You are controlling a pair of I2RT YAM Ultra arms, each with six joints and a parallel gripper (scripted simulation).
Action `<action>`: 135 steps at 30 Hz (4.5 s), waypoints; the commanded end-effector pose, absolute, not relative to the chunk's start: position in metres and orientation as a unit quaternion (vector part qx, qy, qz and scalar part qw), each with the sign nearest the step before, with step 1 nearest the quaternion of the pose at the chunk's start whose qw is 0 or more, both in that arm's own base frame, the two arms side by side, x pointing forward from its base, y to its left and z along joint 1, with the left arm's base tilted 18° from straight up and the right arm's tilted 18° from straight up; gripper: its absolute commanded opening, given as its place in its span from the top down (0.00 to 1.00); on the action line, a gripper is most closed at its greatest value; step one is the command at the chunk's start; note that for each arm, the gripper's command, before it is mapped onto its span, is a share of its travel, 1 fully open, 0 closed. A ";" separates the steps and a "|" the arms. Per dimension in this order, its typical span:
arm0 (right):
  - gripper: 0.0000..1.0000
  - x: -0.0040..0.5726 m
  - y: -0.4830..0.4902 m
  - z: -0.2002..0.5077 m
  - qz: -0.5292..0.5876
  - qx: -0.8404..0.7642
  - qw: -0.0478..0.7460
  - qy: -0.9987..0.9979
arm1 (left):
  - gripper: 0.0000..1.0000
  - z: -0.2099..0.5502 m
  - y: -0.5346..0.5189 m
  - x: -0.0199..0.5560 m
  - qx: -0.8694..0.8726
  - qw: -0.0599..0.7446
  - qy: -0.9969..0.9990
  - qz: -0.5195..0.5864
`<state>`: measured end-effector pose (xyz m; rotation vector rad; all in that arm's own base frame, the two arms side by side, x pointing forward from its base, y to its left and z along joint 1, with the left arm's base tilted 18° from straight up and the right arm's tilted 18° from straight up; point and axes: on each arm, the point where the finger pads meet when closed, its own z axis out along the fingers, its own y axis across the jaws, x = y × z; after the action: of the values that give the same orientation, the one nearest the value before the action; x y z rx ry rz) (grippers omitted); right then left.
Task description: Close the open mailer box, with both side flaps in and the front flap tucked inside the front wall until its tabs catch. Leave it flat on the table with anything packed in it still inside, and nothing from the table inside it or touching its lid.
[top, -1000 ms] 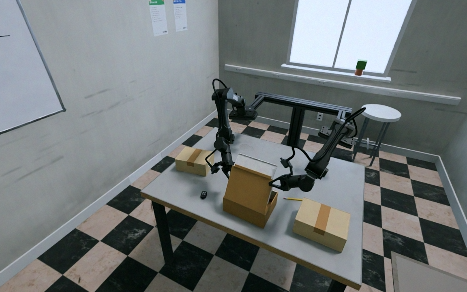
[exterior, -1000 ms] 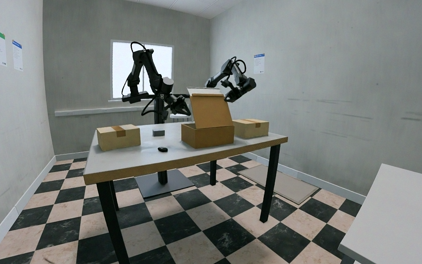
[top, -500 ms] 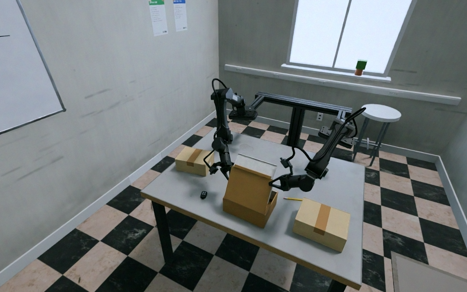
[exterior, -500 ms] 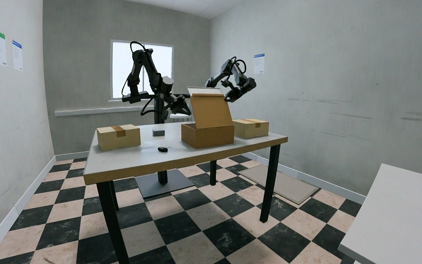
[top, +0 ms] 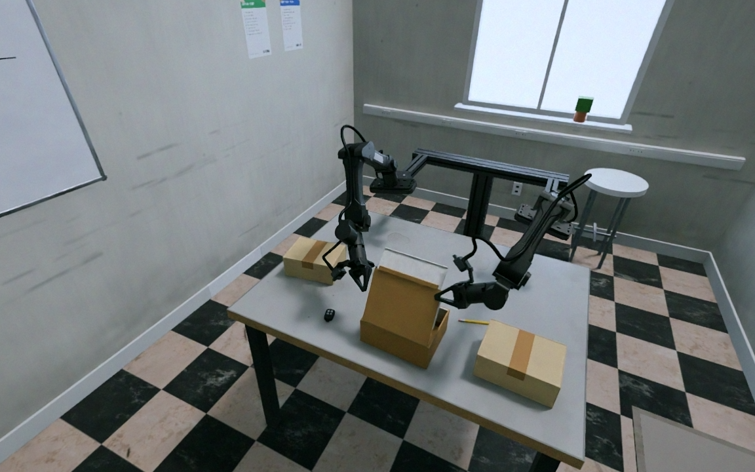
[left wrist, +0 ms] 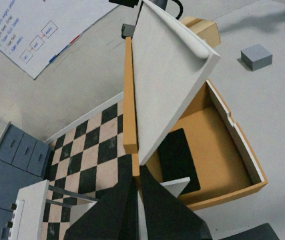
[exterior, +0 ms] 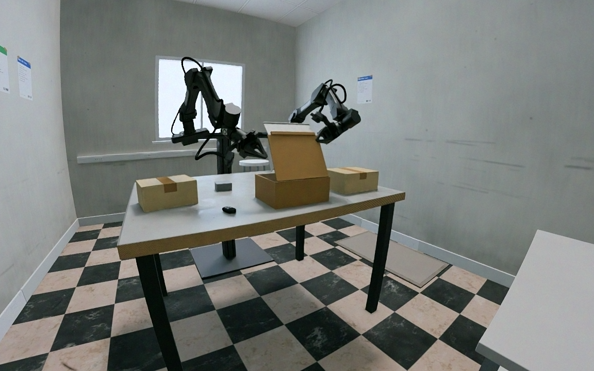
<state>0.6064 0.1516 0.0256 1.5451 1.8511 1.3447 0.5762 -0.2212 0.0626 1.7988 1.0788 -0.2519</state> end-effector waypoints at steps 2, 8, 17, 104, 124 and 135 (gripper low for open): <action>0.99 0.618 0.147 0.072 0.497 0.531 0.205 0.655 | 0.99 0.080 -0.238 0.577 0.746 0.505 0.421 -0.103; 0.99 0.622 0.142 0.082 0.499 0.529 0.209 0.654 | 0.99 0.080 -0.238 0.577 0.746 0.505 0.421 -0.103; 0.99 0.628 0.132 0.076 0.492 0.536 0.205 0.655 | 0.99 0.080 -0.238 0.577 0.746 0.505 0.421 -0.103; 0.99 0.562 0.307 0.104 -0.160 -0.042 0.469 0.868 | 0.99 0.078 -0.238 0.577 0.749 0.505 0.416 -0.101; 0.99 0.566 0.303 0.159 -0.095 0.009 0.509 0.856 | 0.99 0.078 -0.238 0.577 0.749 0.505 0.416 -0.101; 0.99 0.553 0.322 0.152 -0.085 -0.006 0.512 0.855 | 0.99 0.078 -0.238 0.577 0.749 0.505 0.416 -0.101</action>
<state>0.5605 0.3107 0.1108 -0.0287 2.1265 -0.2569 0.5761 -0.2213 0.0624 1.8014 1.0755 -0.2502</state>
